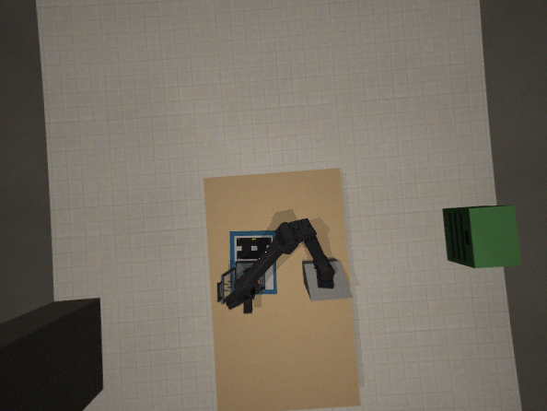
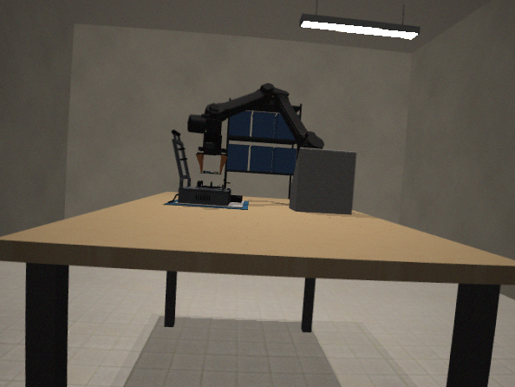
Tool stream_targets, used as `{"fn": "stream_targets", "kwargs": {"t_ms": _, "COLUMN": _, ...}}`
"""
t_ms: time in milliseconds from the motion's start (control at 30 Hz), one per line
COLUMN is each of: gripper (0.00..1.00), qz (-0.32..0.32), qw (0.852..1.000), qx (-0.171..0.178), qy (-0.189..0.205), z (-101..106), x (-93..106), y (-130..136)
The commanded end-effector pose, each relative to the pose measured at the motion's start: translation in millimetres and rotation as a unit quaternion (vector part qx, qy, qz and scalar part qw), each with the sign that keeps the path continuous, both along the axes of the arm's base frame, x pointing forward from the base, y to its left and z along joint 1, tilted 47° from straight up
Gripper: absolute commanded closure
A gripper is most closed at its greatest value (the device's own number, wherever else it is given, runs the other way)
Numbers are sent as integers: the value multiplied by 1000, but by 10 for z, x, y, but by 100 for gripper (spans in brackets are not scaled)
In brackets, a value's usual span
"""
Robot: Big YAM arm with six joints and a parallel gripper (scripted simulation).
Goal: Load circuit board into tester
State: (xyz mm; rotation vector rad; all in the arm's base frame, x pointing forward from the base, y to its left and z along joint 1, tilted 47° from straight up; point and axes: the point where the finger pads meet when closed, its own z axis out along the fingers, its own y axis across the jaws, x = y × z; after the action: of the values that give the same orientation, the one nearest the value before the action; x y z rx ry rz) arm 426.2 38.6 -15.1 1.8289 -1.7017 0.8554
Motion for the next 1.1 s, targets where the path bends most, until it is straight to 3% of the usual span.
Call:
{"fn": "stream_targets", "kwargs": {"t_ms": 0, "gripper": 28, "qz": 1, "qw": 1000, "qx": 2, "qy": -1, "z": -15, "x": 38, "y": -79}}
{"fn": "stream_targets", "kwargs": {"t_ms": 633, "gripper": 28, "qz": 0, "qw": 1000, "qx": 0, "qy": 3, "z": -203, "x": 40, "y": -266}}
{"fn": "stream_targets", "kwargs": {"t_ms": 1067, "gripper": 28, "qz": 12, "qw": 1000, "qx": 6, "qy": -10, "z": -99, "x": 118, "y": -129}}
